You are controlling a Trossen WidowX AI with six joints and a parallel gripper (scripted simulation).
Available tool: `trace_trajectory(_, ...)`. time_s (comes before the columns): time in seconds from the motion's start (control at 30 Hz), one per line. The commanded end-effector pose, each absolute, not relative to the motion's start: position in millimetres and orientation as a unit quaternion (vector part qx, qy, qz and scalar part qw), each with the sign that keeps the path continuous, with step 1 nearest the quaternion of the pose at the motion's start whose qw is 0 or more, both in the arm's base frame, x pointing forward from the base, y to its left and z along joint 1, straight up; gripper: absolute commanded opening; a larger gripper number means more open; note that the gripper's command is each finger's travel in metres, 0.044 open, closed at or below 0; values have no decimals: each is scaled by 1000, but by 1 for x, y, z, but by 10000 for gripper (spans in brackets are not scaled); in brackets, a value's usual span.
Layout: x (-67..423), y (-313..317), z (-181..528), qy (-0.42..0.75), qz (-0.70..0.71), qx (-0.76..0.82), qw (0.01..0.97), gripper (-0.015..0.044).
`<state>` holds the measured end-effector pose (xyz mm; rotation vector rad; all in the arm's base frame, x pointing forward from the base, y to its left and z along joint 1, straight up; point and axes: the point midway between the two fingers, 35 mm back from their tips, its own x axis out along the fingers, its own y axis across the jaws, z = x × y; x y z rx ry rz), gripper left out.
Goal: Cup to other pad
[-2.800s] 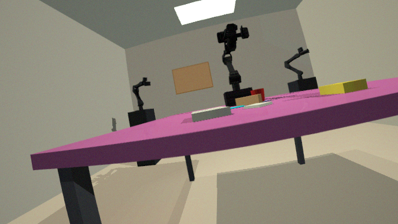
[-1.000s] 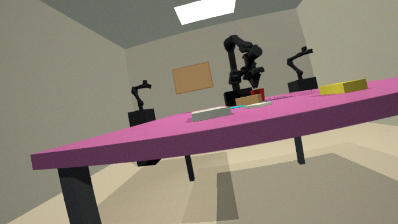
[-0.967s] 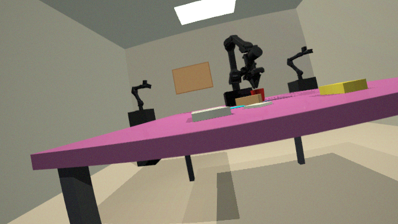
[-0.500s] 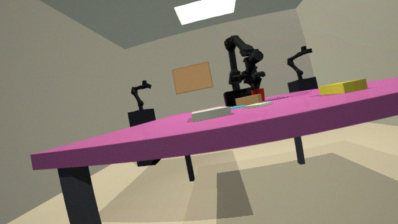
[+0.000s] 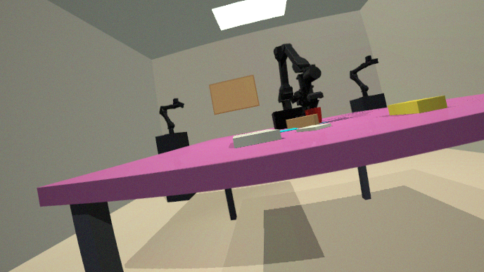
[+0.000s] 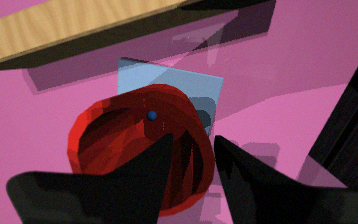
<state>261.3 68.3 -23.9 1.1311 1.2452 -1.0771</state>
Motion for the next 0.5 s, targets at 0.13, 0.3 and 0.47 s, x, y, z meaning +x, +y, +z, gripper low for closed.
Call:
trace_trajectory(0.13,258,68,-29,528,-456,474,537,148)
trace_trajectory(0.3,259,68,-27,526,-456,474,540,141)
trace_trajectory(0.47,259,68,-27,526,-456,474,540,108)
